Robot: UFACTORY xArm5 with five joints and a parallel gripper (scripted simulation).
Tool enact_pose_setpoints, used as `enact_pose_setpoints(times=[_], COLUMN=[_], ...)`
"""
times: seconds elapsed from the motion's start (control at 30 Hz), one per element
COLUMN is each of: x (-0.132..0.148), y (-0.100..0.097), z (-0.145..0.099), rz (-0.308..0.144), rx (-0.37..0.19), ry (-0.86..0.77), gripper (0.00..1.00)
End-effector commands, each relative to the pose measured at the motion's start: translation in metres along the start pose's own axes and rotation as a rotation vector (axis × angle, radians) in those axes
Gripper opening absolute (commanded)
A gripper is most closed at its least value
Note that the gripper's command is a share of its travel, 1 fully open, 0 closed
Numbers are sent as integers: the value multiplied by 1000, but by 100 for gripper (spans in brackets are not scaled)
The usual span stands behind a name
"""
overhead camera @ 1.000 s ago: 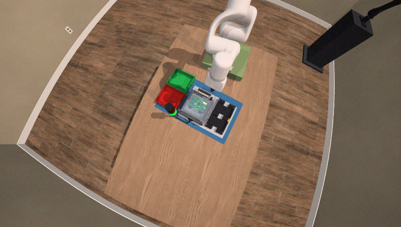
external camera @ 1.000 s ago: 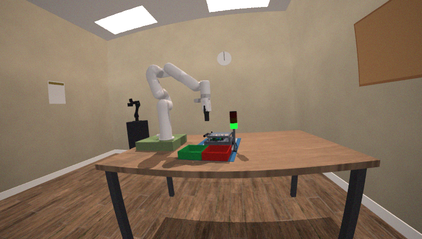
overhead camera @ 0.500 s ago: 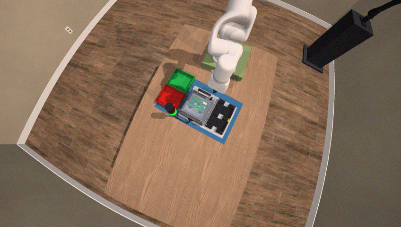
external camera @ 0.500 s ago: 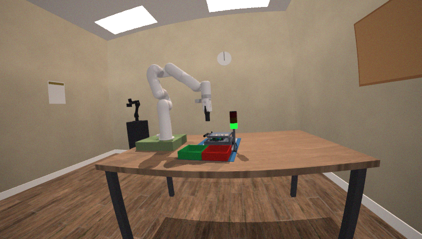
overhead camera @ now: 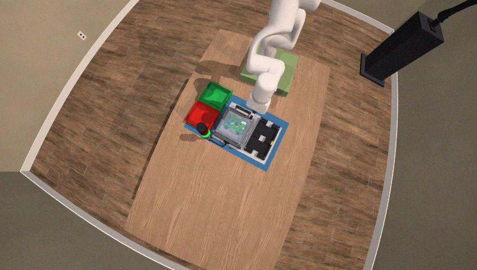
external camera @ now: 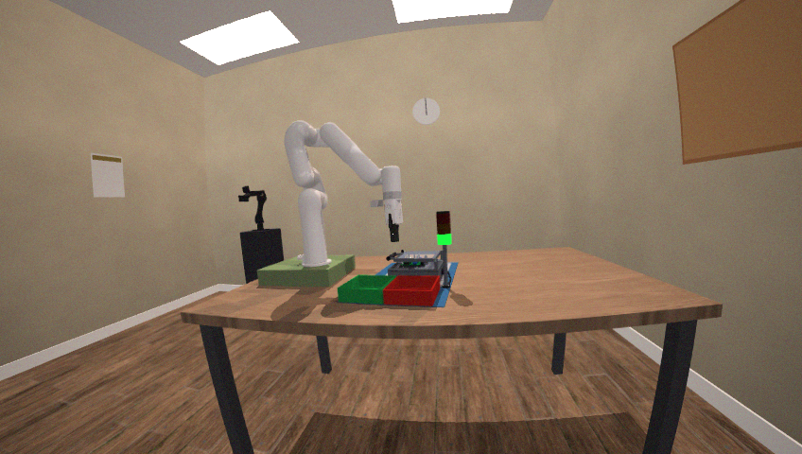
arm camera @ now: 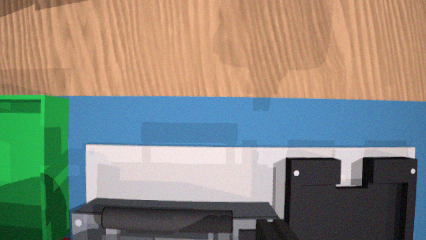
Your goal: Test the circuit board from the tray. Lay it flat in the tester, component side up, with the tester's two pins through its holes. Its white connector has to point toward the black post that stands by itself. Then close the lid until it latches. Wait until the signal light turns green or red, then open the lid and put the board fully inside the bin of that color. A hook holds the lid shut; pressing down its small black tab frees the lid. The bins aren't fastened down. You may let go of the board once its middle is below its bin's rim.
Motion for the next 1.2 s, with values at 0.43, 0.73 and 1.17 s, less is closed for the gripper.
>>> enact_pose_setpoints(times=[0.43, 0.73, 1.17], x=[2, 2, 3], y=[18, 25, 43], z=[-4, -4, -5], rz=[-2, -2, -2], rx=[-7, -7, -7], ry=[0, 0, 0], gripper=[0, 0, 0])
Point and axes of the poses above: the point where the finger pads meet when closed, its own y axis out along the fingers, its own x axis across the jaws, z = x × y, the point moved 7 cm from there along -y, back along the fingers, and after that the axes turned 2 degrees about y, right-handed, at the moved point
